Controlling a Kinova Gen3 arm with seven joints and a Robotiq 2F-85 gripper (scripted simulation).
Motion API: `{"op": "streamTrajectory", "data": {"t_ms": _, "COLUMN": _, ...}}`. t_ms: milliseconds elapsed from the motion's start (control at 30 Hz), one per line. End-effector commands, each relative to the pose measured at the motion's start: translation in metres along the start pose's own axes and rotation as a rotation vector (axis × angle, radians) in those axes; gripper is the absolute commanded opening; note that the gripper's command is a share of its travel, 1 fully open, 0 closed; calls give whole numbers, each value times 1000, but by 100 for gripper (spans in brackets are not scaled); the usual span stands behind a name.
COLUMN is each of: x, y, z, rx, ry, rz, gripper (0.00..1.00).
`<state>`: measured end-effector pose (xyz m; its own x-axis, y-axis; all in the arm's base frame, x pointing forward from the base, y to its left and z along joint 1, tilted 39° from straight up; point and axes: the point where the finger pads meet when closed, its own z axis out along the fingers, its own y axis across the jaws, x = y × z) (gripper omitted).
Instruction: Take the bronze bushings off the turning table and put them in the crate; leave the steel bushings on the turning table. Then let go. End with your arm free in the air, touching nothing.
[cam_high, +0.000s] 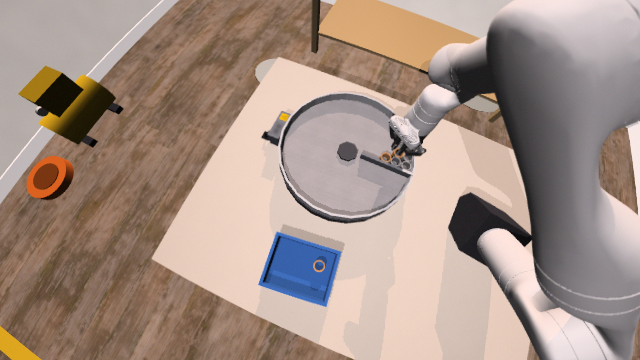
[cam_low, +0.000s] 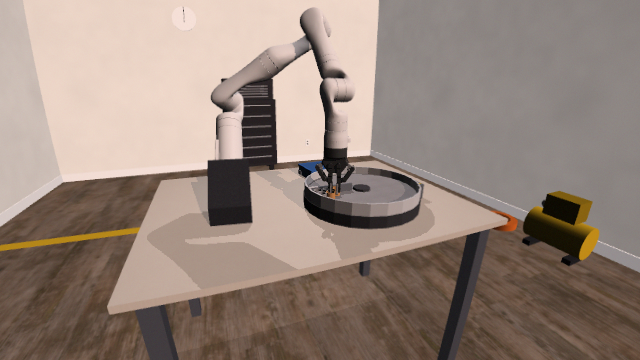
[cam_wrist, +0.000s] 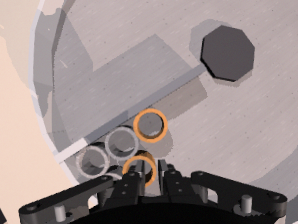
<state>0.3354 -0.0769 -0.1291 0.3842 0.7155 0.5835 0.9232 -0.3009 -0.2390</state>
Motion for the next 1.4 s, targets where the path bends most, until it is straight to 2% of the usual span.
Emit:
{"op": "streamTrajectory", "data": {"t_ms": 0, "x": 0, "y": 0, "z": 0, "rx": -1, "ry": 0, "rz": 1, "gripper": 14}}
{"op": "streamTrajectory", "data": {"t_ms": 767, "x": 0, "y": 0, "z": 6, "rx": -1, "ry": 0, "rz": 1, "gripper": 14}}
{"op": "streamTrajectory", "data": {"t_ms": 800, "x": 0, "y": 0, "z": 6, "rx": -1, "ry": 0, "rz": 1, "gripper": 0}}
{"op": "streamTrajectory", "data": {"t_ms": 1367, "x": 0, "y": 1, "z": 5, "rx": -2, "ry": -1, "rz": 0, "gripper": 0}}
